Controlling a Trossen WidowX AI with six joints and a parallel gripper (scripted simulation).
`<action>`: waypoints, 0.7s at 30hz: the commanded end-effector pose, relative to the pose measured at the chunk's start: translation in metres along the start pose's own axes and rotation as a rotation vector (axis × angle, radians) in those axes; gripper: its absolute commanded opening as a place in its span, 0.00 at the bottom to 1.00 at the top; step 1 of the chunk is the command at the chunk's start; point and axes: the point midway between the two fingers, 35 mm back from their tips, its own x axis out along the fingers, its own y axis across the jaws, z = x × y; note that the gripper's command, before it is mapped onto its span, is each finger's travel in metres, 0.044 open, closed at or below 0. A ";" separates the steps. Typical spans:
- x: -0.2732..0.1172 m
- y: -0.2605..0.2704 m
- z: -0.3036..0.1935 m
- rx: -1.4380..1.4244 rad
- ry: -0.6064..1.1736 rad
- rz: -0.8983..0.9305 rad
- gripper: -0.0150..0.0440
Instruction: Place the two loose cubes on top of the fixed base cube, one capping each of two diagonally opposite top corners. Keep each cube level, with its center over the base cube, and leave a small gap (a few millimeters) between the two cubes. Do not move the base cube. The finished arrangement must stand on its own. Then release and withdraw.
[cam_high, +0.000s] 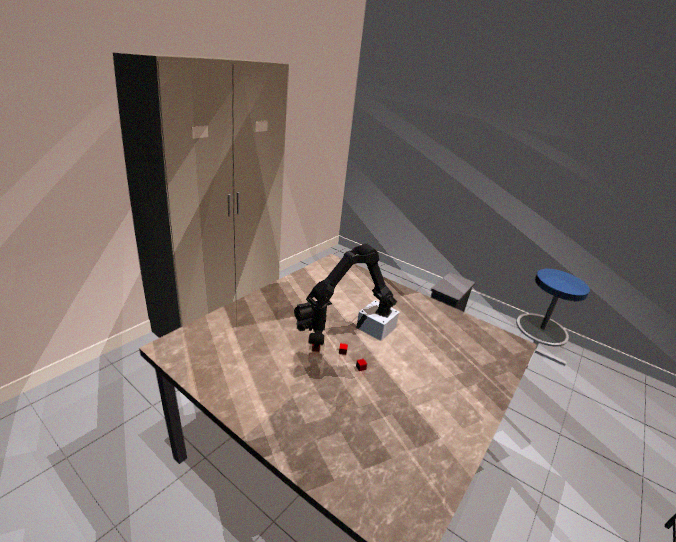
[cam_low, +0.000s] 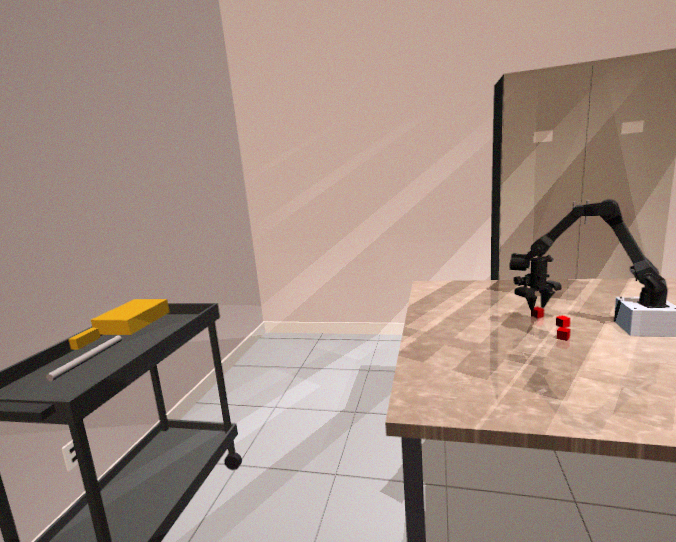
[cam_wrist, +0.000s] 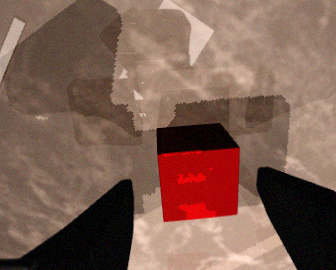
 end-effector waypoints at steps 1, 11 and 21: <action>0.007 -0.001 0.000 -0.004 0.000 -0.006 0.70; 0.015 -0.001 -0.001 -0.004 0.000 -0.006 0.53; 0.006 -0.001 0.003 0.011 -0.019 -0.001 0.43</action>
